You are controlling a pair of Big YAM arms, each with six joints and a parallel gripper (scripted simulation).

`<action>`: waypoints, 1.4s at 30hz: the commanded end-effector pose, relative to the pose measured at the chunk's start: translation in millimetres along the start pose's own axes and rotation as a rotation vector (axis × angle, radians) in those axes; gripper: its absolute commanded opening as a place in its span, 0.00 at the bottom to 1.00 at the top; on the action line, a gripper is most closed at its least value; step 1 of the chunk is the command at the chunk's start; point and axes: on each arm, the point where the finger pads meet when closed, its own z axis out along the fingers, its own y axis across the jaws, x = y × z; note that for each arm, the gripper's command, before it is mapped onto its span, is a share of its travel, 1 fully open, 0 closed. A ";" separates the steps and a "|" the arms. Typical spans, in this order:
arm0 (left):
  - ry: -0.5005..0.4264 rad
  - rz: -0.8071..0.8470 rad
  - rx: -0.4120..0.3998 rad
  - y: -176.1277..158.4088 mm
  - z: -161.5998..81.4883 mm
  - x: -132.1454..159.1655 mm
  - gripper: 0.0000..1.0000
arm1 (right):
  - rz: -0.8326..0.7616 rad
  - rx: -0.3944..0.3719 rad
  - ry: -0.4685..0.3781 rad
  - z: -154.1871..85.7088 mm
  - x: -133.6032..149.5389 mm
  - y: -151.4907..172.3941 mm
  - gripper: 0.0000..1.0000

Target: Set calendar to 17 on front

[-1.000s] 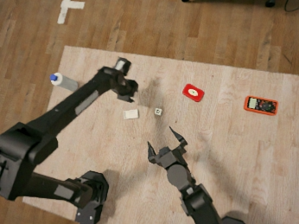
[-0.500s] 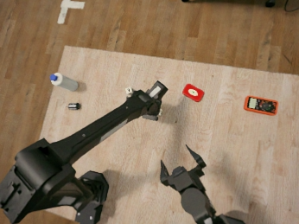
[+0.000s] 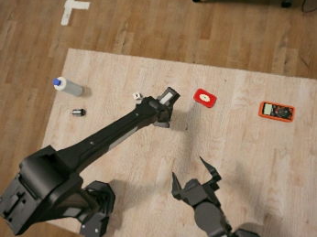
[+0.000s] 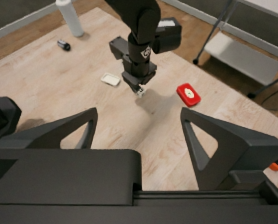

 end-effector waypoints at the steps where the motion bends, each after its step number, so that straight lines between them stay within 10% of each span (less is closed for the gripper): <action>1: 0.008 -0.017 0.021 -16.7 4.7 2.8 0.53 | 0.004 0.004 -0.009 0.6 -7.4 -1.5 1.00; 14: -0.001 -0.014 0.005 -6.8 26.1 -0.3 0.53 | 0.004 0.004 -0.009 0.6 -7.4 -1.5 1.00; 34: 0.013 -0.011 0.032 -10.5 11.0 3.2 0.24 | 0.004 0.004 -0.009 0.6 -7.4 -1.5 1.00; 37: 0.010 -0.020 0.026 -2.8 12.4 0.5 0.00 | 0.004 0.004 -0.009 0.6 -7.4 -1.5 1.00; 42: 0.017 -0.020 0.038 -14.6 -3.9 6.5 0.25 | 0.004 0.004 -0.009 0.6 -7.4 -1.5 1.00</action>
